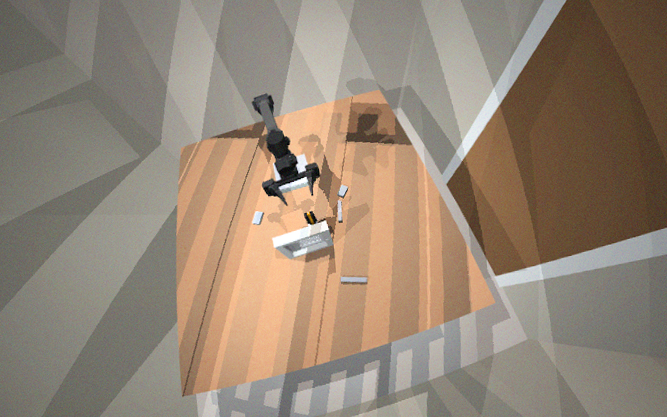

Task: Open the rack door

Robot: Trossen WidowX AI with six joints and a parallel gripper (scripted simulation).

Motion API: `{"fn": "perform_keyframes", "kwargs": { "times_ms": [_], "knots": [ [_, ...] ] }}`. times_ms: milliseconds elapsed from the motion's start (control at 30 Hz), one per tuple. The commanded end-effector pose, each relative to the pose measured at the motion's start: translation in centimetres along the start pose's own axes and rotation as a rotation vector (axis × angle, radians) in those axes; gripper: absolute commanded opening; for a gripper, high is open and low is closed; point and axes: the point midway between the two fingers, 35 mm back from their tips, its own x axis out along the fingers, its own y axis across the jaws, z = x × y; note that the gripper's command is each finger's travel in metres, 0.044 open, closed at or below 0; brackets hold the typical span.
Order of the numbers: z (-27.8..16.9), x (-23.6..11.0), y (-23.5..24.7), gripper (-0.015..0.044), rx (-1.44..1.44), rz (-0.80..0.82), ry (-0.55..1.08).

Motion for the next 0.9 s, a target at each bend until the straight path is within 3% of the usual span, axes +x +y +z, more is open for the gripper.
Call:
{"fn": "perform_keyframes", "kwargs": {
  "times_ms": [0,133,867],
  "knots": [
    [0.0,0.0,0.0,0.0374,0.000,0.000,0.003],
    [-0.5,0.9,0.0,0.0286,0.005,0.002,0.073],
    [-4.1,4.4,0.3,0.0286,0.039,0.001,0.538]
  ]
}}
